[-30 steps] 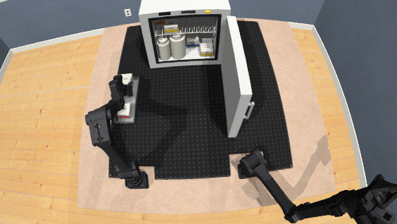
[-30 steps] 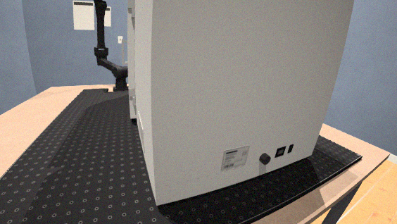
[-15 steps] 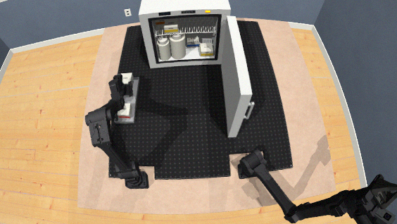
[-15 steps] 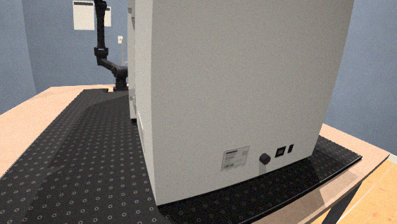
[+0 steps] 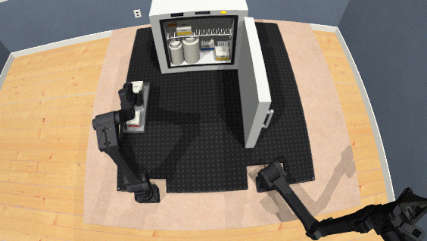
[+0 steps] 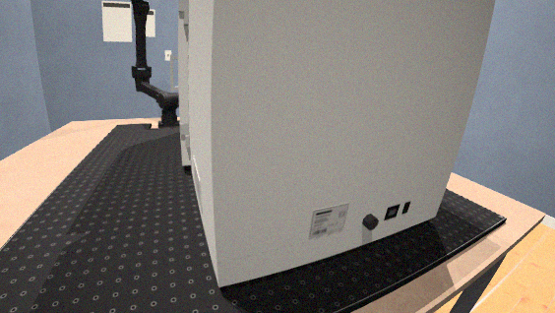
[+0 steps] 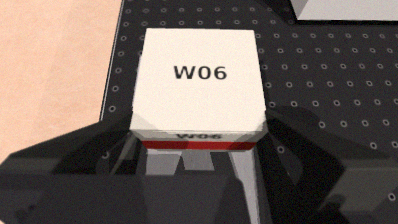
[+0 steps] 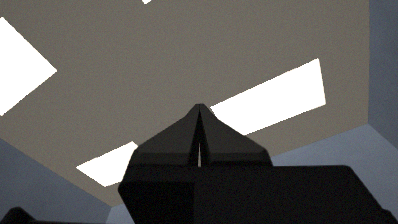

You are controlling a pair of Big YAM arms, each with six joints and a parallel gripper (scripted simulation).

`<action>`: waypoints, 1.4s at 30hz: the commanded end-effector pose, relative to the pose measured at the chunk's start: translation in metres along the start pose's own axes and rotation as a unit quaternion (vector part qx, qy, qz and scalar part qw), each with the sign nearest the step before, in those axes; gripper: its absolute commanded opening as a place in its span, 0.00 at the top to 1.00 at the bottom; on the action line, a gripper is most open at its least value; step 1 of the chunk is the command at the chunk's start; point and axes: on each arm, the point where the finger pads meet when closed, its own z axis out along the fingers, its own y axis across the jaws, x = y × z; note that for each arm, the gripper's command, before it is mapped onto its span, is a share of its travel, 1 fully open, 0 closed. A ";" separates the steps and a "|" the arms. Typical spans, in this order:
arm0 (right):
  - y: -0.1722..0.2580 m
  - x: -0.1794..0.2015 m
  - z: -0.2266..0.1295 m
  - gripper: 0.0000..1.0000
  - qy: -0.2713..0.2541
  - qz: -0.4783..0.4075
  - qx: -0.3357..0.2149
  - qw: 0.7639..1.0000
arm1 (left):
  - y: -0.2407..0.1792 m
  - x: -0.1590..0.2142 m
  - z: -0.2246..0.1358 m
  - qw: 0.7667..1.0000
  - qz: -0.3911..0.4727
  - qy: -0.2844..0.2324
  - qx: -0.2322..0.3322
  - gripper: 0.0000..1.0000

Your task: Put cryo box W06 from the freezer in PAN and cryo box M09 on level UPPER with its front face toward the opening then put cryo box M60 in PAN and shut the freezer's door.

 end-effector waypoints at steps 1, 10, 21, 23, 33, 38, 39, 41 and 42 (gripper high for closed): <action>0.000 0.014 0.003 1.00 0.015 -0.005 -0.001 1.000 | -0.003 -0.006 0.008 1.000 0.011 -0.018 0.001 0.23; 0.000 0.014 0.003 1.00 0.015 -0.005 -0.001 1.000 | -0.003 0.007 0.014 1.000 0.011 -0.016 0.001 0.23; 0.000 0.014 0.003 1.00 0.015 -0.005 -0.001 1.000 | -0.002 -0.013 0.012 0.999 0.014 -0.040 -0.002 0.23; 0.000 0.014 0.003 1.00 0.015 -0.005 -0.001 1.000 | -0.001 -0.020 0.013 0.999 0.014 -0.042 -0.003 0.23; 0.000 0.014 0.003 1.00 0.015 -0.005 -0.001 1.000 | -0.003 0.010 0.017 1.000 0.004 -0.009 0.000 0.23; 0.000 0.014 0.003 1.00 0.015 -0.005 -0.001 1.000 | -0.003 0.008 0.018 1.000 0.006 -0.019 -0.001 0.23; 0.000 0.014 0.003 1.00 0.015 -0.005 -0.001 1.000 | -0.003 0.009 0.018 1.000 0.006 -0.019 -0.001 0.23; 0.000 0.014 0.003 1.00 0.015 -0.005 -0.001 1.000 | -0.003 0.011 0.018 1.000 0.006 -0.018 -0.001 0.23; 0.000 0.014 0.003 1.00 0.015 -0.005 -0.001 1.000 | -0.003 0.012 0.019 1.000 0.006 -0.018 -0.001 0.23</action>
